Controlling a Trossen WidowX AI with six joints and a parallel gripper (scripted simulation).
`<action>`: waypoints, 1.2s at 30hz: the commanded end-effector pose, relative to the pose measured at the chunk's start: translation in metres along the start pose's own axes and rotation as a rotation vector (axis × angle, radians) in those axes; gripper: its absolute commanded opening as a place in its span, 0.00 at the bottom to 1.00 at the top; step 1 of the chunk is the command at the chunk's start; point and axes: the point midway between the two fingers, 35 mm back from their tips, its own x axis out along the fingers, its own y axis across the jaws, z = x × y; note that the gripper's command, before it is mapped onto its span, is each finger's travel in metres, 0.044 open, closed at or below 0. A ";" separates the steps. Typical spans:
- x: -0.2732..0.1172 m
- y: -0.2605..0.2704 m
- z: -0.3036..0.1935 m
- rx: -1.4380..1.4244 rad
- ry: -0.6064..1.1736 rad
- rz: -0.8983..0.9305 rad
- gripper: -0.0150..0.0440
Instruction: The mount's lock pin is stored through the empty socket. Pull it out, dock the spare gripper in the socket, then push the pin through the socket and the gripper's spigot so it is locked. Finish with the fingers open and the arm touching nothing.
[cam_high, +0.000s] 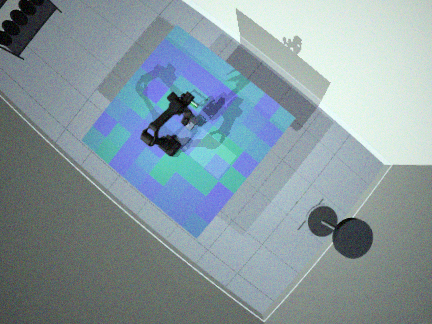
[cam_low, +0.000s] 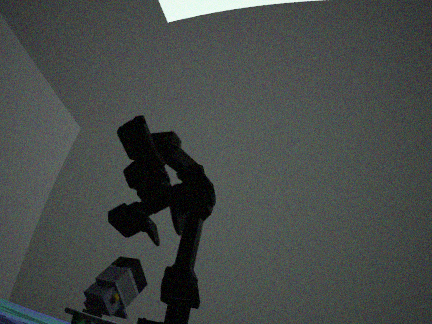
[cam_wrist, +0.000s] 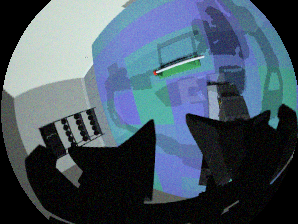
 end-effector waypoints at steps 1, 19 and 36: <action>0.024 -0.001 0.032 -0.573 0.157 -0.241 0.56; 0.075 0.013 0.087 -1.654 0.702 -0.522 0.56; 0.133 -0.022 0.088 -1.661 0.696 -0.522 0.56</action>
